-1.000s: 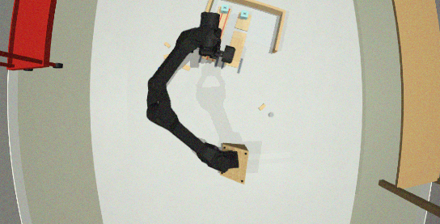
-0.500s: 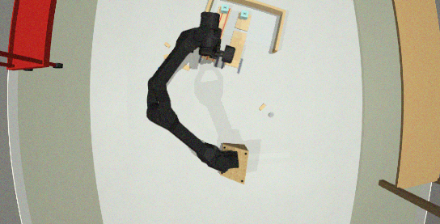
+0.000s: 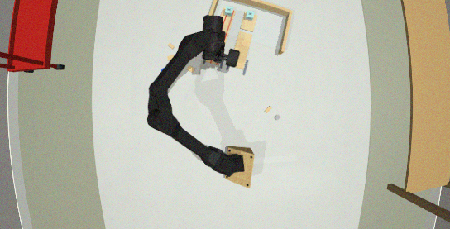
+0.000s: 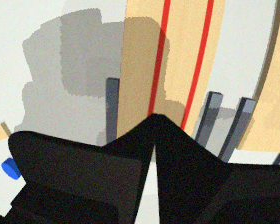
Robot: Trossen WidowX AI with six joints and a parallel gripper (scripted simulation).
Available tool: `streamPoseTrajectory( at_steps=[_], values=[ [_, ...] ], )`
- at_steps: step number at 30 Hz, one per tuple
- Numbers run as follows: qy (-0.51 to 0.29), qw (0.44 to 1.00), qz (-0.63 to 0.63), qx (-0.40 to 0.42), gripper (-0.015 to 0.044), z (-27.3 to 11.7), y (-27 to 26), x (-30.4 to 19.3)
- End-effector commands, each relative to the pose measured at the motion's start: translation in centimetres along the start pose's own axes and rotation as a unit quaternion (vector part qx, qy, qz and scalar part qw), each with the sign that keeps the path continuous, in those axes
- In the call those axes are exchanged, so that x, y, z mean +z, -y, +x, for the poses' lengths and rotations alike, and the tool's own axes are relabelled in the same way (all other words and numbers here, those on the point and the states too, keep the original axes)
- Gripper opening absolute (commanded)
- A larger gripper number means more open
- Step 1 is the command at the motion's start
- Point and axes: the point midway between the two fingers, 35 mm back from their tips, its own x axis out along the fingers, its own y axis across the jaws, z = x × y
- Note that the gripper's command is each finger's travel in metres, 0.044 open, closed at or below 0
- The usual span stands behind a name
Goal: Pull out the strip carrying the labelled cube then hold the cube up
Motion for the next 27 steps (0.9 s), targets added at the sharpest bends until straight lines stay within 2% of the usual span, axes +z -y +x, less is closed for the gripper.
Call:
streamPoseTrajectory(
  at_steps=[1,27],
  values=[
    [-0.008,1.000,0.006,0.000,0.0000,0.5,0.1,-1.0],
    [-0.009,1.000,0.006,0.000,0.0000,0.6,0.2,-5.0]
  ],
)
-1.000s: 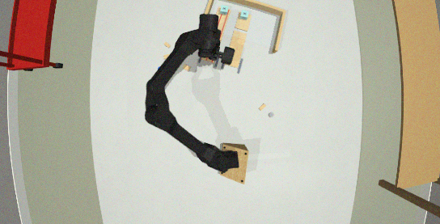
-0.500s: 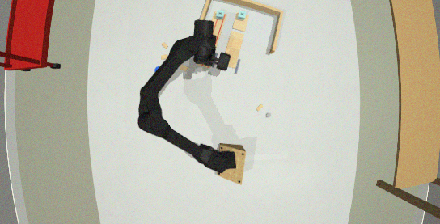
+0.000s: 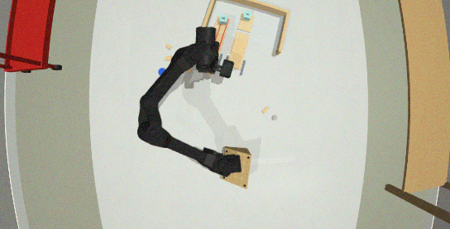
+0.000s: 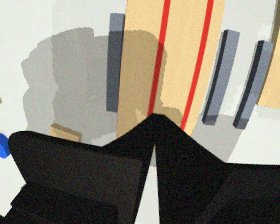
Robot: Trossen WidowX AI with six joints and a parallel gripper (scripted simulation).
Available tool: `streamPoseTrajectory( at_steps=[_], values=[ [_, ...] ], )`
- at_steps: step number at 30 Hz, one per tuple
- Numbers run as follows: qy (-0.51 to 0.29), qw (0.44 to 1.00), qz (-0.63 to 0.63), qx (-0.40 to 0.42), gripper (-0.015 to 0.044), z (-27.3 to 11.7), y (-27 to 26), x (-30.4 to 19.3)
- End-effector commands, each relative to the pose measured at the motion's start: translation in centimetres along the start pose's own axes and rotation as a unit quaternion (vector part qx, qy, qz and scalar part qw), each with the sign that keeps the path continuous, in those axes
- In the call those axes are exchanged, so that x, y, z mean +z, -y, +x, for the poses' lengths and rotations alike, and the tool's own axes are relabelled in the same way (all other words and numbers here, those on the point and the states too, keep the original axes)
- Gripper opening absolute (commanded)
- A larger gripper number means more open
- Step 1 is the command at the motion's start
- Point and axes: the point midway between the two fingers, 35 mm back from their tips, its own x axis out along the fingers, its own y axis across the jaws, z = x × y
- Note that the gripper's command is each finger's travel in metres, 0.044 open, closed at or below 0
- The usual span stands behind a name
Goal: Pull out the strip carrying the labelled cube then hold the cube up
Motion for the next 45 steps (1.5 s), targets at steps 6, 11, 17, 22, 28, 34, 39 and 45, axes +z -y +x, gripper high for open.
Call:
streamPoseTrajectory(
  at_steps=[6,11,17,22,28,34,39,45],
  values=[
    [-0.011,1.000,0.007,-0.001,0.0000,0.6,0.2,-1.9],
    [-0.011,1.000,0.007,-0.001,0.0000,0.6,0.2,-2.6],
    [-0.011,1.000,0.007,-0.001,0.0000,0.6,0.2,-3.5],
    [-0.011,1.000,0.007,-0.001,0.0000,0.6,0.2,-4.3],
    [-0.011,1.000,0.007,-0.001,0.0000,0.5,0.2,-5.3],
    [-0.011,1.000,0.007,-0.001,0.0000,0.5,0.2,-6.2],
    [-0.011,1.000,0.007,-0.001,0.0000,0.5,0.2,-7.0],
    [-0.012,1.000,0.008,-0.001,0.0000,0.5,0.3,-7.9]
  ],
)
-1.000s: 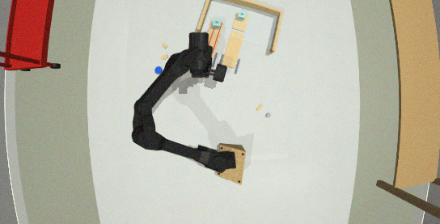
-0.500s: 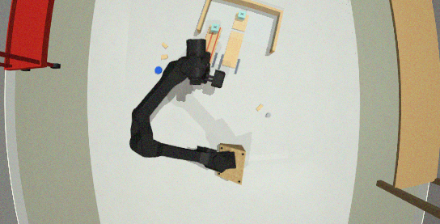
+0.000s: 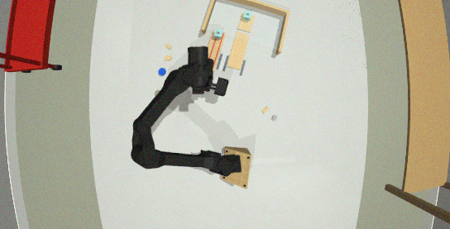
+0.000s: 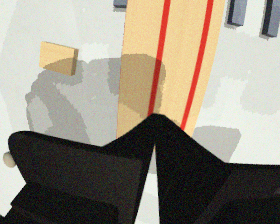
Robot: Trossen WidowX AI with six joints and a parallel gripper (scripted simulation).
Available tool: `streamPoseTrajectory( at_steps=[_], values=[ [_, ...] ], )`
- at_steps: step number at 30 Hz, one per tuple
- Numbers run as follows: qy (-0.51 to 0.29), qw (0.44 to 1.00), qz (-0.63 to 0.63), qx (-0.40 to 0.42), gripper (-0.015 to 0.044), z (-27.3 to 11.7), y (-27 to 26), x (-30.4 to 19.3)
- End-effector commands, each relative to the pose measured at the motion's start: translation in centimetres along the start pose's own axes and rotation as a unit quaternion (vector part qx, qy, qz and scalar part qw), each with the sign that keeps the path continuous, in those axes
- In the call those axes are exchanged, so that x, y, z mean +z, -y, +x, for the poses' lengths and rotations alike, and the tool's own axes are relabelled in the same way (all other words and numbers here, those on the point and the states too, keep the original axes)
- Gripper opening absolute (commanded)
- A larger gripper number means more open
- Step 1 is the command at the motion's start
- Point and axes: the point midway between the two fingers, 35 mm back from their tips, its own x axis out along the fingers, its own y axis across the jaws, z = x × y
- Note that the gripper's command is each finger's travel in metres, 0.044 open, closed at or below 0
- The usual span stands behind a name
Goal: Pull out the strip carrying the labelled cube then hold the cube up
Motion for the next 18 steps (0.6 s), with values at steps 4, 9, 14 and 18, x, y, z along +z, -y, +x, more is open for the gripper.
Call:
streamPoseTrajectory(
  at_steps=[4,9,14,18],
  values=[
    [-0.013,1.000,0.007,-0.003,0.0000,0.6,0.3,-1.7],
    [-0.013,1.000,0.007,-0.003,0.0000,0.6,0.3,-2.5],
    [-0.013,1.000,0.008,-0.003,0.0000,0.5,0.3,-3.2],
    [-0.013,1.000,0.008,-0.003,0.0000,0.5,0.3,-3.8]
  ],
)
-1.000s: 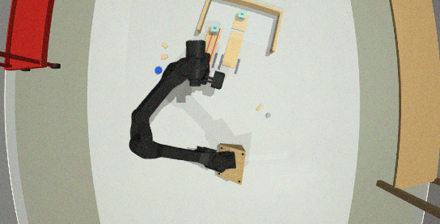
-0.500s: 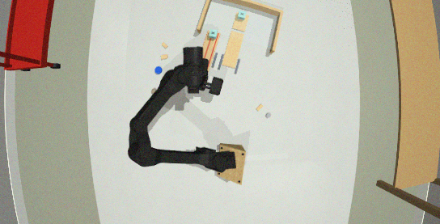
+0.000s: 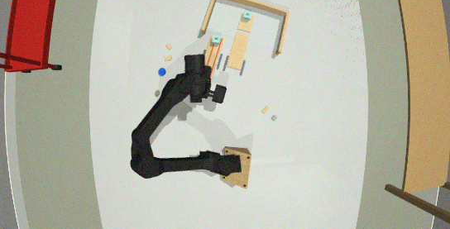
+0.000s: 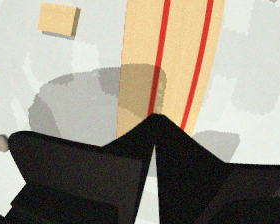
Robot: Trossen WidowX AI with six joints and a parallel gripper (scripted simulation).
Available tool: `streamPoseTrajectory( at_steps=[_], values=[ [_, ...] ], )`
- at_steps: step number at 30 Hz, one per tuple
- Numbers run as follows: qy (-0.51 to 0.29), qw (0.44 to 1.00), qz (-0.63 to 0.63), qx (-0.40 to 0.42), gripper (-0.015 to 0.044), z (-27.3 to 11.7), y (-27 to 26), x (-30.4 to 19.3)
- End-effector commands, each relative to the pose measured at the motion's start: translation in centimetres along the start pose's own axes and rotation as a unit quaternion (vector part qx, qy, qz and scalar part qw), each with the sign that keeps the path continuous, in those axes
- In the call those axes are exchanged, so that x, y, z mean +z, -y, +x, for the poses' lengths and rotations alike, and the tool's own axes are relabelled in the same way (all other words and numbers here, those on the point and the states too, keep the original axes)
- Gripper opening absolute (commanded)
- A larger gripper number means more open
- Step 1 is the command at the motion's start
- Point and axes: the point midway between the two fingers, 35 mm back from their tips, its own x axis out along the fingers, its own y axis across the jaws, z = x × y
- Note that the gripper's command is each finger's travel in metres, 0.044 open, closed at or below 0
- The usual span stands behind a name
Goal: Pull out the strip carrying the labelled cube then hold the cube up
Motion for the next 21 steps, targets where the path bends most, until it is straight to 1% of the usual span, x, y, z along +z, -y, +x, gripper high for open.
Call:
streamPoseTrajectory(
  at_steps=[1,21],
  values=[
    [-0.014,1.000,0.007,-0.003,0.0000,0.6,0.3,-1.3],
    [-0.014,1.000,0.008,-0.003,0.0000,0.5,0.3,-3.9]
  ],
)
